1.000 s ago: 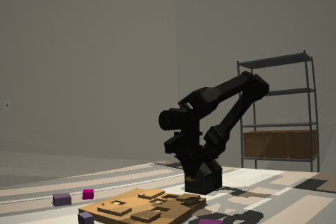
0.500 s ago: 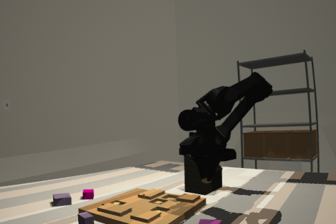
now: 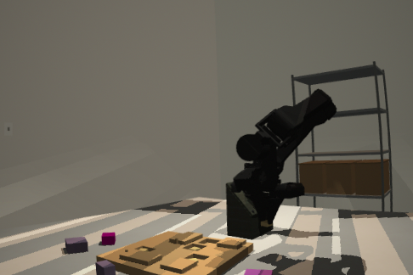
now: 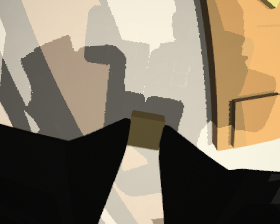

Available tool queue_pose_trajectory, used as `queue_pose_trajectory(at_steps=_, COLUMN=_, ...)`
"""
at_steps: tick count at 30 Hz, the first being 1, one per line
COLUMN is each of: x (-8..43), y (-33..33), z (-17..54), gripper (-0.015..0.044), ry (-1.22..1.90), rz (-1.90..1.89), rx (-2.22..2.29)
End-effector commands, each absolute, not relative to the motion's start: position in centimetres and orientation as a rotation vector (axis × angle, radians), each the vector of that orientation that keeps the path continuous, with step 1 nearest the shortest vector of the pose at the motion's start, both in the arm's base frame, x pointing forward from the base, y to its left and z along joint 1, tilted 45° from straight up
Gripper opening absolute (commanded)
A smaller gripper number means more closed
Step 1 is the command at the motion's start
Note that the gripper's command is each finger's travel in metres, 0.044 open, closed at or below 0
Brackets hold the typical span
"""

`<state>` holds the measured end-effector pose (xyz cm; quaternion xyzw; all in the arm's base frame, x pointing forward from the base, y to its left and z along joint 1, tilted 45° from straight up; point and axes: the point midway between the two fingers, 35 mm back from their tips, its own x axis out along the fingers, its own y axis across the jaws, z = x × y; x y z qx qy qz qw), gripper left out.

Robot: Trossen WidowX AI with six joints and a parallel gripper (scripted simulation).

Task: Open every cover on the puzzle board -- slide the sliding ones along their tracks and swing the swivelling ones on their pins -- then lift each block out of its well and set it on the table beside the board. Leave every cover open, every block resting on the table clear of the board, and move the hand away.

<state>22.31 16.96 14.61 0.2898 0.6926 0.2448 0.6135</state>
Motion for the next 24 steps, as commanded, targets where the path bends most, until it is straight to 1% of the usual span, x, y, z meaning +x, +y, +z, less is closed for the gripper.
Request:
queue_pose_trajectory(at_steps=1, x=22.3, y=17.3, z=14.2, gripper=0.008, ry=1.599, rz=0.561, rx=0.668)
queue_pose_trajectory(at_steps=24, x=22.4, y=19.9, z=11.5, gripper=0.008, ry=1.599, rz=0.559, rx=0.663)
